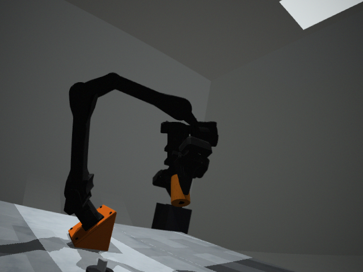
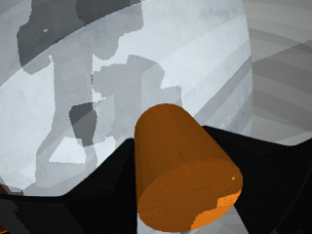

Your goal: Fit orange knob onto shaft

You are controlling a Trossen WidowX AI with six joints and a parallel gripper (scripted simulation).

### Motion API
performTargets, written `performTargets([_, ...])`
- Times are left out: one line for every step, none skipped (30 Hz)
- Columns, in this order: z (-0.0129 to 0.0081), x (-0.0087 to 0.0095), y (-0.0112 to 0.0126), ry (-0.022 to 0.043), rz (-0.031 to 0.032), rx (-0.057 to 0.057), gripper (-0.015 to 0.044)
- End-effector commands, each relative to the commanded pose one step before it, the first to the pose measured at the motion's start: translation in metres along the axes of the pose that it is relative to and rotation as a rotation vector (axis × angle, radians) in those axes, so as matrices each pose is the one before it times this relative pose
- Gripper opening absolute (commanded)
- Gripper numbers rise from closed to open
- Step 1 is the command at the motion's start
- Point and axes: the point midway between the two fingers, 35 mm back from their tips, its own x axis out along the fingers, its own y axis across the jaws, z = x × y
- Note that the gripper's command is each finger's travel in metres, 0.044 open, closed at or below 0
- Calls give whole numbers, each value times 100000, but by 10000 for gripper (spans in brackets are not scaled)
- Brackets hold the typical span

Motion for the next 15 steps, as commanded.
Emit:
performTargets([11,759,17,-230,10122,-75,0])
performTargets([-7,222,4,16,2571,17,0])
performTargets([-7,223,-2,16,2570,18,0])
performTargets([-7,223,-8,15,2569,18,0])
performTargets([-7,224,-13,15,2568,19,0])
performTargets([-7,224,-19,15,2566,19,0])
performTargets([-8,225,-25,15,2565,20,0])
performTargets([-8,225,-31,15,2564,20,0])
performTargets([-8,225,-36,15,2563,21,0])
performTargets([-8,225,-42,14,2562,21,0])
performTargets([-8,225,-48,14,2563,21,0])
performTargets([-8,225,-54,14,2565,22,0])
performTargets([-8,224,-60,14,2567,22,0])
performTargets([-8,224,-65,14,2568,23,0])
performTargets([-8,192,-61,-7,2246,31,0])
